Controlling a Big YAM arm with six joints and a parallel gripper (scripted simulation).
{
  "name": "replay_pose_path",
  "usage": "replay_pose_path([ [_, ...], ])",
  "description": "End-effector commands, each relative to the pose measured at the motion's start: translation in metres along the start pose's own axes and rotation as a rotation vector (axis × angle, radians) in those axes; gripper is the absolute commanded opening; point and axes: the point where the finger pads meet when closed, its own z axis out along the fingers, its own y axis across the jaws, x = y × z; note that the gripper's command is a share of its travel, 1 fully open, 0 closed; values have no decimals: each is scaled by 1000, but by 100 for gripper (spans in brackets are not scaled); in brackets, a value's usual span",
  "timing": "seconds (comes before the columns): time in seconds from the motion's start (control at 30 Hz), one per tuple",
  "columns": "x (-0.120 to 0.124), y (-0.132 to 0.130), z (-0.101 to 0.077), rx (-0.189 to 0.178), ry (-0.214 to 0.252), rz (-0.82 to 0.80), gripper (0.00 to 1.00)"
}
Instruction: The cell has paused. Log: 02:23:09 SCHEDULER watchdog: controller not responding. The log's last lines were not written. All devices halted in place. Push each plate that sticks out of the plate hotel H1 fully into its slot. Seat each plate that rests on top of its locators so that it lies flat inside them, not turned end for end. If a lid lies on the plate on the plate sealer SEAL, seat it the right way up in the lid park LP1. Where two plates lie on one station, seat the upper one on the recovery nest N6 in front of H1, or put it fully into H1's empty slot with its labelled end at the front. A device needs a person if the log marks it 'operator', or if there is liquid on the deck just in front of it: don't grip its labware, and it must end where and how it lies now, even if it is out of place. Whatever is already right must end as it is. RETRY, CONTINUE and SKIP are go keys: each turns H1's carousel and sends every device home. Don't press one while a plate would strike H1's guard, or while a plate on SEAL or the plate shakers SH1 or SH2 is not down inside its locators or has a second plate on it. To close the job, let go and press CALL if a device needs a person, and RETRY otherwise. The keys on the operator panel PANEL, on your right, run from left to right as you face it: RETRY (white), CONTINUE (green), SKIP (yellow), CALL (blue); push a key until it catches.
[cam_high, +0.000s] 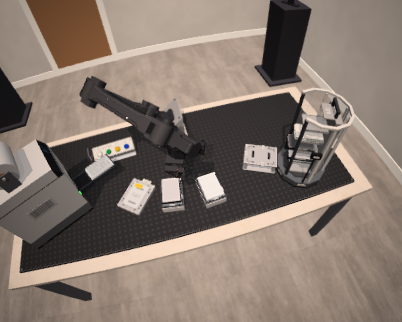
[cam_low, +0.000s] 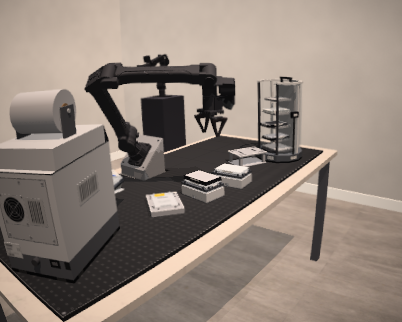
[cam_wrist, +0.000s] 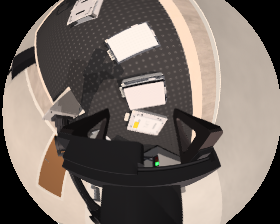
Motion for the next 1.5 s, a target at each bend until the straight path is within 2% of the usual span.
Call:
replay_pose_path([
  [0.0,2,-21,-15,23,-43,-83,100],
  [0.13,2,-21,-15,25,-41,-175,100],
  [0.3,2,-21,-15,25,-42,-175,100],
  [0.33,-1,-9,-10,18,-22,-196,100],
  [0.6,-1,-9,-11,18,-22,-196,100],
  [0.63,4,-8,2,4,-18,-195,100],
  [0.67,4,-7,6,2,-14,-198,100],
  [0.8,4,-7,18,2,-11,-199,100],
  [0.87,4,-7,18,2,-11,-199,100],
  [1.37,-1,-4,64,-8,0,-212,100],
  [1.47,-1,-4,66,-9,0,-212,100],
])
